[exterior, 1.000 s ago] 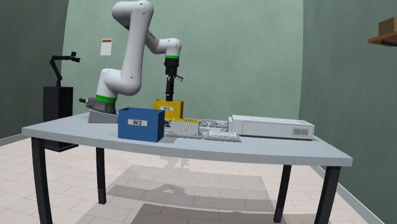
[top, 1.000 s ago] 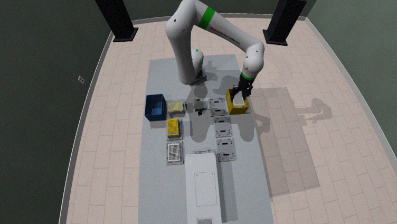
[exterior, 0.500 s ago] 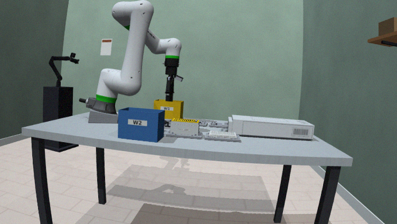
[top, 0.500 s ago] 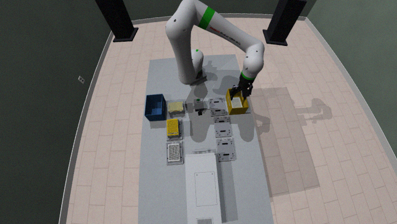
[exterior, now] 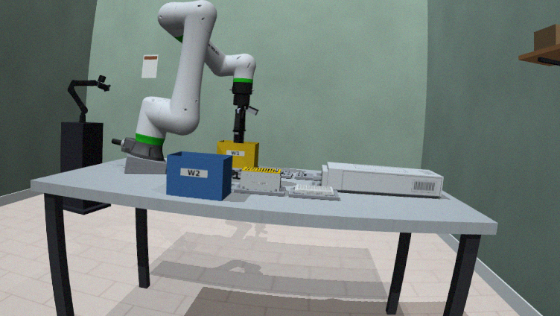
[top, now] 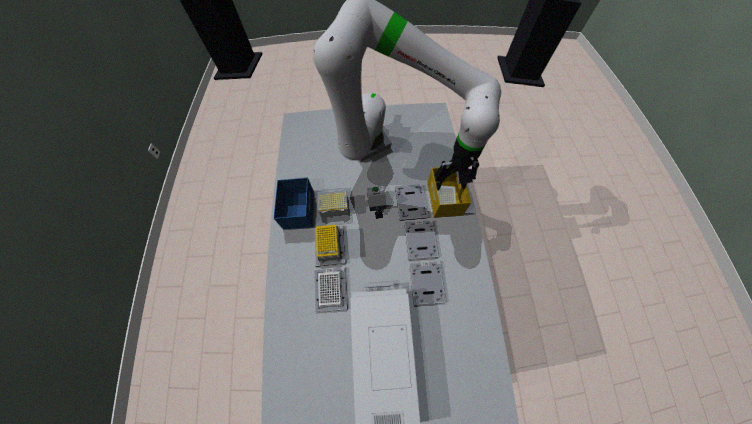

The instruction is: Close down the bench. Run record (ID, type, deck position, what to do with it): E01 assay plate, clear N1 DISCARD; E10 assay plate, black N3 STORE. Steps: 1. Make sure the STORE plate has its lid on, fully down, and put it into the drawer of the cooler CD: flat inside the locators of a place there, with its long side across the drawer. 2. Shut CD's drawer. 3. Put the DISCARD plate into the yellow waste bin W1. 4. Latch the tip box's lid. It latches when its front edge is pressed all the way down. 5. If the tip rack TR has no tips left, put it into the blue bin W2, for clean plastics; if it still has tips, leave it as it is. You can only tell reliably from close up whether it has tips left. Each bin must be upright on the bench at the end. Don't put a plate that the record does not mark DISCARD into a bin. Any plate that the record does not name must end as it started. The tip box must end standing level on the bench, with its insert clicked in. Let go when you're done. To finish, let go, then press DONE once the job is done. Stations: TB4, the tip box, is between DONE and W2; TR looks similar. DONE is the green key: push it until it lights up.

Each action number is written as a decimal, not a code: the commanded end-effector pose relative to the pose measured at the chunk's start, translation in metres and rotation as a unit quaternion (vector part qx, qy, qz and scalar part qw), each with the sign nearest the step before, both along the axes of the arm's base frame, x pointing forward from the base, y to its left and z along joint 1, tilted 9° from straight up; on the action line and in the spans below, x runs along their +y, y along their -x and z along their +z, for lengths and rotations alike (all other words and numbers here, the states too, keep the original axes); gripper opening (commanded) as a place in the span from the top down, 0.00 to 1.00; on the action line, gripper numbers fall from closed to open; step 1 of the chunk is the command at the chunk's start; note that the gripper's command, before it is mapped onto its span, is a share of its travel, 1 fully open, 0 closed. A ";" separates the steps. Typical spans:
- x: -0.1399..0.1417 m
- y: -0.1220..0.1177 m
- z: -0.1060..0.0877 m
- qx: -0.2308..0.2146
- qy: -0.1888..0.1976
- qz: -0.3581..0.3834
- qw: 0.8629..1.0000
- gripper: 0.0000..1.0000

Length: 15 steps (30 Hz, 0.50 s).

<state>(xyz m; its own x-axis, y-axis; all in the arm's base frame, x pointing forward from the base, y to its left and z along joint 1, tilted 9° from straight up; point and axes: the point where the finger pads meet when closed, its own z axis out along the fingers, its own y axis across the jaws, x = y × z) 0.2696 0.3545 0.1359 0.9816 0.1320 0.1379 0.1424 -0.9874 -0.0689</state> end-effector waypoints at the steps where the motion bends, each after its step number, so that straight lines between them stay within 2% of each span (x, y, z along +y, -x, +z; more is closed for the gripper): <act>1: 0.000 0.000 0.001 0.000 -0.001 0.000 1.000 0.30; 15: -0.001 0.002 0.015 0.000 -0.001 0.000 1.000 0.30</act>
